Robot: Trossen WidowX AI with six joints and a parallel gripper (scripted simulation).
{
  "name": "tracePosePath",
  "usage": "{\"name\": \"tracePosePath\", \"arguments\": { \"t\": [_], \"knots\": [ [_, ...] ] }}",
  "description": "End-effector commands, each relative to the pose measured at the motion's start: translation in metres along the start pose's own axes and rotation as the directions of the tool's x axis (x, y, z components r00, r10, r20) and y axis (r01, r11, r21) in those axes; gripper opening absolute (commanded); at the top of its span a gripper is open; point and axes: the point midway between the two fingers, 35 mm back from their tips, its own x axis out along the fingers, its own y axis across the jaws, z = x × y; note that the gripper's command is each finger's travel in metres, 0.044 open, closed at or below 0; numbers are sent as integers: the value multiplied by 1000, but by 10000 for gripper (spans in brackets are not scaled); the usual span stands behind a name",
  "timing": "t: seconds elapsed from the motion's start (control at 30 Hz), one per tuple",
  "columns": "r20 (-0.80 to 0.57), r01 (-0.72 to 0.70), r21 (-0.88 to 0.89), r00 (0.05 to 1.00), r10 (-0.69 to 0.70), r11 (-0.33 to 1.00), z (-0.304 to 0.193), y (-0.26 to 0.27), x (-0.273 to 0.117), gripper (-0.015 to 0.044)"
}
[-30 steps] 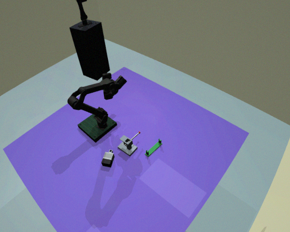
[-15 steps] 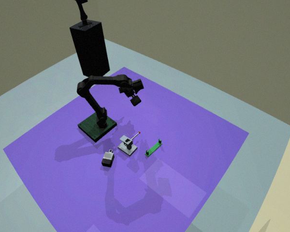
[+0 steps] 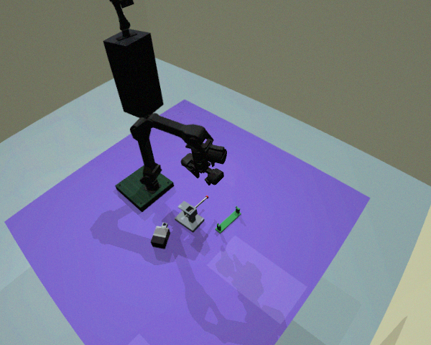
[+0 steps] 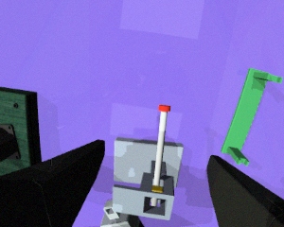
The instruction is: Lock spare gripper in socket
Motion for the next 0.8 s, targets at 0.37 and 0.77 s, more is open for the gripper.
{"name": "tracePosePath", "arguments": {
  "t": [0.37,0.77],
  "knots": [
    [-41,-14,-39,999,12,999,-19,-8,64,300],
    [-41,-14,-39,999,12,999,-21,-9,82,300]
  ]
}}
